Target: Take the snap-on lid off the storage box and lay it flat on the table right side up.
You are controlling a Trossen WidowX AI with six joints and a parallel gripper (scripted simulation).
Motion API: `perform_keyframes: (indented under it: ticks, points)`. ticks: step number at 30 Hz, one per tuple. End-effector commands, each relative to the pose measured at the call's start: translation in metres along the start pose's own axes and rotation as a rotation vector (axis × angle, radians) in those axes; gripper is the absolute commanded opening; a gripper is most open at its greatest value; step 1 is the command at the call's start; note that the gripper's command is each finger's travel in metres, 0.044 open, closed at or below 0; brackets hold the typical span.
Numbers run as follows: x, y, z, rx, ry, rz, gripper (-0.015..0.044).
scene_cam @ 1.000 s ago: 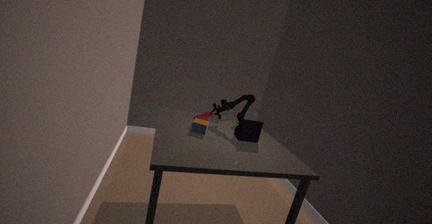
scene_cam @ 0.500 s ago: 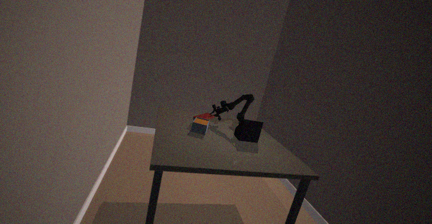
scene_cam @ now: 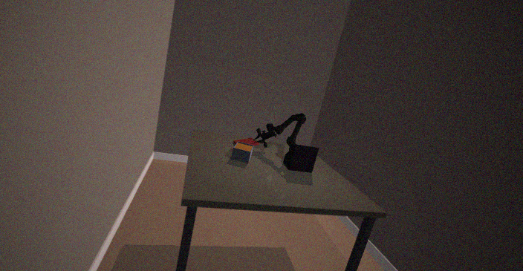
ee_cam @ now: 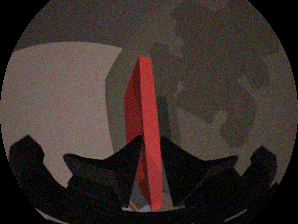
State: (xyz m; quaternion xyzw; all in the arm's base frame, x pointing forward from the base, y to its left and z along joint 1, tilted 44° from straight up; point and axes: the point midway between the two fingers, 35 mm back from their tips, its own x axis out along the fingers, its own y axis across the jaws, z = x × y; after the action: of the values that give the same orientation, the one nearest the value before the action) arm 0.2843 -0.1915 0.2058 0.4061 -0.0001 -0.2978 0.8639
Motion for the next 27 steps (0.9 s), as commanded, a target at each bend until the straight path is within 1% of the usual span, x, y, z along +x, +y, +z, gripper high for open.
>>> perform_keyframes:
  ticks: [1, 4, 5, 14, 15, 17, 23, 27]
  points:
    - [0.006, -0.011, -0.003, 0.001, 0.009, -0.029, 0.0]
    - [0.007, -0.013, -0.003, 0.001, 0.009, -0.029, 0.0]
    - [0.002, -0.003, 0.0, 0.0, 0.003, -0.008, 0.0026]
    - [0.002, -0.001, 0.001, 0.001, 0.009, -0.029, 0.0263]
    - [0.002, -0.001, 0.001, 0.001, 0.009, -0.029, 0.0275]
    - [0.002, -0.001, 0.001, 0.001, 0.009, -0.029, 0.0275]
    - [-0.006, -0.011, -0.001, 0.001, 0.009, -0.029, 0.0433]
    - [-0.012, -0.016, -0.001, 0.0, 0.009, -0.03, 0.044]
